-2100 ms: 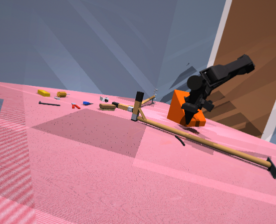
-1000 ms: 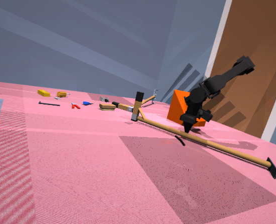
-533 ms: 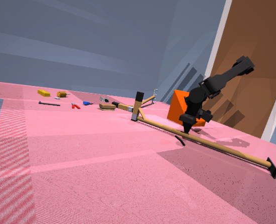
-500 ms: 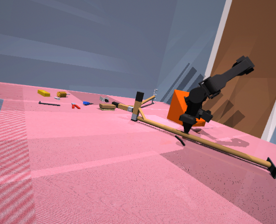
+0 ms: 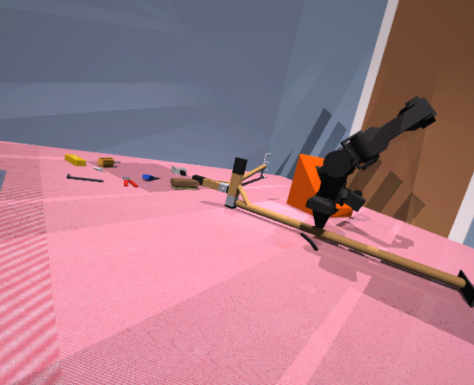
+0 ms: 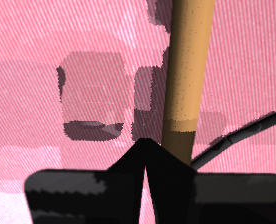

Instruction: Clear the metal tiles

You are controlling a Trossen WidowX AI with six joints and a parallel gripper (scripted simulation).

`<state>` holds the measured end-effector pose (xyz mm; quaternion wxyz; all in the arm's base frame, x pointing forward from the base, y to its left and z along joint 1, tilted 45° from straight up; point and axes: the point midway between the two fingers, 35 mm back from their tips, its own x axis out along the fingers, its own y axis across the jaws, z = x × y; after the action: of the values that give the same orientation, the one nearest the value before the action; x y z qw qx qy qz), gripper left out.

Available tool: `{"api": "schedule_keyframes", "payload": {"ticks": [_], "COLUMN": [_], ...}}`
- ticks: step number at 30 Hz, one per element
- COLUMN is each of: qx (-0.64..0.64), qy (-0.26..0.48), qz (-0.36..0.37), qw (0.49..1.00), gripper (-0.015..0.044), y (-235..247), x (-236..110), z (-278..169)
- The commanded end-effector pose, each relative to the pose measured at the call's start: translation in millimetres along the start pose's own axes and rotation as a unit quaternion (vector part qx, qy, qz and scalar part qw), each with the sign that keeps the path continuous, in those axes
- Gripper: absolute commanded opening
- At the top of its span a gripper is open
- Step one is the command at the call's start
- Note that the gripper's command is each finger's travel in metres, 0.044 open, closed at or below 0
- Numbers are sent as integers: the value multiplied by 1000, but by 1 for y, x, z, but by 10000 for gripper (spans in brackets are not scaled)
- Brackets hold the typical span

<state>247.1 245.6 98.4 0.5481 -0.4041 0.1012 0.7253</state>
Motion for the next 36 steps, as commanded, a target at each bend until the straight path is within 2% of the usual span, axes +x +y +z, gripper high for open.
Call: {"api": "schedule_keyframes", "payload": {"ticks": [1, 36], "qx": [-2, -3], "qy": [2, 2], "qz": [-1, -2], "qw": [1000, 1000], "gripper": [0, 0], "y": [-6, -41], "x": [0, -1], "z": [0, 0]}}
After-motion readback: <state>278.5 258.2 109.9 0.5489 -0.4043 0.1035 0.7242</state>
